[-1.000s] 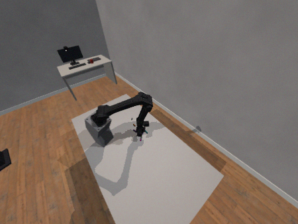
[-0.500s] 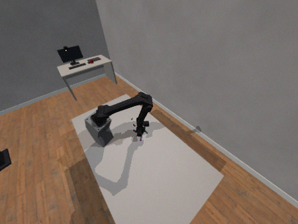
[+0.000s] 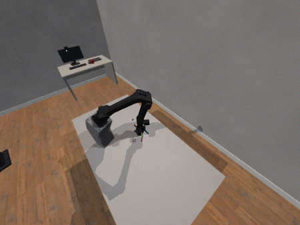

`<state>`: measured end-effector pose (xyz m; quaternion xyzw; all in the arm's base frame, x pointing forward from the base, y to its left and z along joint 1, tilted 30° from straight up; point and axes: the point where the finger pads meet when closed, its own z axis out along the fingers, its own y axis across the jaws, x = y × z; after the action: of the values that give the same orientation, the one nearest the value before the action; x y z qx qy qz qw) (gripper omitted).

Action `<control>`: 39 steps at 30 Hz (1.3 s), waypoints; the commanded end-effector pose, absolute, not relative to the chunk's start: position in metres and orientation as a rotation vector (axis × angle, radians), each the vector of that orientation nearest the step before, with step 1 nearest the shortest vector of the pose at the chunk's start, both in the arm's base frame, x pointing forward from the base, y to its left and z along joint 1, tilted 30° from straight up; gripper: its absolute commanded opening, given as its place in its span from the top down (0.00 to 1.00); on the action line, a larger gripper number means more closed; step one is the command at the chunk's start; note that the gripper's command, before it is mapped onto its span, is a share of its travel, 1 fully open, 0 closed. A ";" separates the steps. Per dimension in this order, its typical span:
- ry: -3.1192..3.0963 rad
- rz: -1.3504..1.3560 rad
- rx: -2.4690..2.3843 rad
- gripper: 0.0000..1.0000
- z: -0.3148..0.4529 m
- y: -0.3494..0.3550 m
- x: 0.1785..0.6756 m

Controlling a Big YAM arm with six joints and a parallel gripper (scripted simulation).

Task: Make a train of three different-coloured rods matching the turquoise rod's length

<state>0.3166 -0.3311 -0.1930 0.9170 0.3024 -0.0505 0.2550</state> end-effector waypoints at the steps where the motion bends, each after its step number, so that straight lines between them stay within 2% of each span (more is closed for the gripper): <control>1: 0.829 -0.118 2.478 0.77 -0.168 -0.316 0.326; 16: 0.831 -0.130 2.492 0.77 -0.150 -0.301 0.322; 17: 0.833 -0.131 2.491 0.00 -0.150 -0.301 0.321; 39: 0.837 -0.132 2.490 0.00 -0.150 -0.301 0.322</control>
<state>0.3210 -0.3084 -0.1472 0.9162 0.3022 -0.0443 0.2595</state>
